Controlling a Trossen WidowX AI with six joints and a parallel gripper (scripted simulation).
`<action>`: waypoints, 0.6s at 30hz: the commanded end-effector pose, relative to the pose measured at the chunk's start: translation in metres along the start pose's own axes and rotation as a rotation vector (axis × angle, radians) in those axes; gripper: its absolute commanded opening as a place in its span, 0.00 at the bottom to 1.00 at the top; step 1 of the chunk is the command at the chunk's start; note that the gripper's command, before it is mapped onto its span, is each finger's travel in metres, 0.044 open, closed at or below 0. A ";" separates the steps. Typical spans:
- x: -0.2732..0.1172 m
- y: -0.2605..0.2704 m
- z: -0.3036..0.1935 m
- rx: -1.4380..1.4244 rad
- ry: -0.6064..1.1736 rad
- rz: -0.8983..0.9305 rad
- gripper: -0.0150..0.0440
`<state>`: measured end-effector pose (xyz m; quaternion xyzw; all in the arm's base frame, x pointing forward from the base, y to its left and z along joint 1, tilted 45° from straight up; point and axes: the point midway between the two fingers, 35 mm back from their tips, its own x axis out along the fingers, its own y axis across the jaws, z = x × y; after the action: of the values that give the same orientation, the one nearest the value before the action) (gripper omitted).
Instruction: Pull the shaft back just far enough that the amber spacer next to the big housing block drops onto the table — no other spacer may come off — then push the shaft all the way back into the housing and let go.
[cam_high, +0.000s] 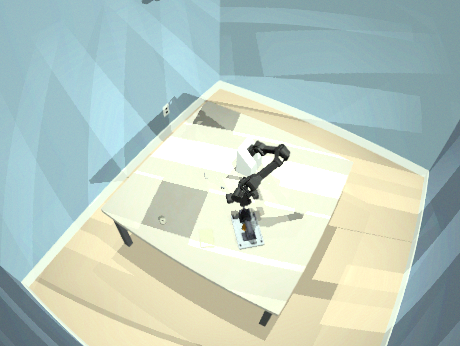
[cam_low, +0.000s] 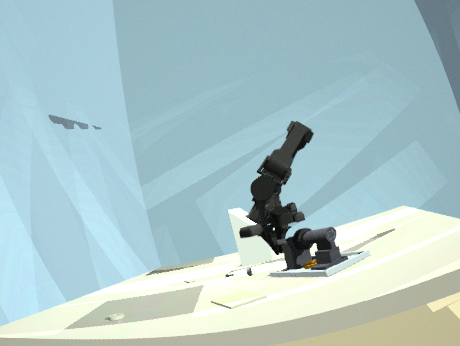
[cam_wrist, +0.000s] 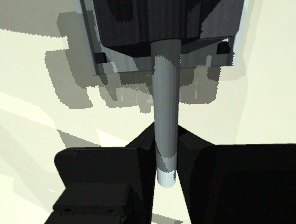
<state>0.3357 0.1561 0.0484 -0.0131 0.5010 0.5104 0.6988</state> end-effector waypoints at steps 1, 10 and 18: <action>-0.002 0.000 0.005 -0.002 -0.008 -0.002 0.25; -0.002 0.000 0.008 -0.002 -0.008 -0.002 0.25; -0.002 0.000 0.011 -0.002 -0.008 -0.002 0.25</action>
<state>0.3397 0.1592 0.0515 -0.0130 0.5009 0.5106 0.6988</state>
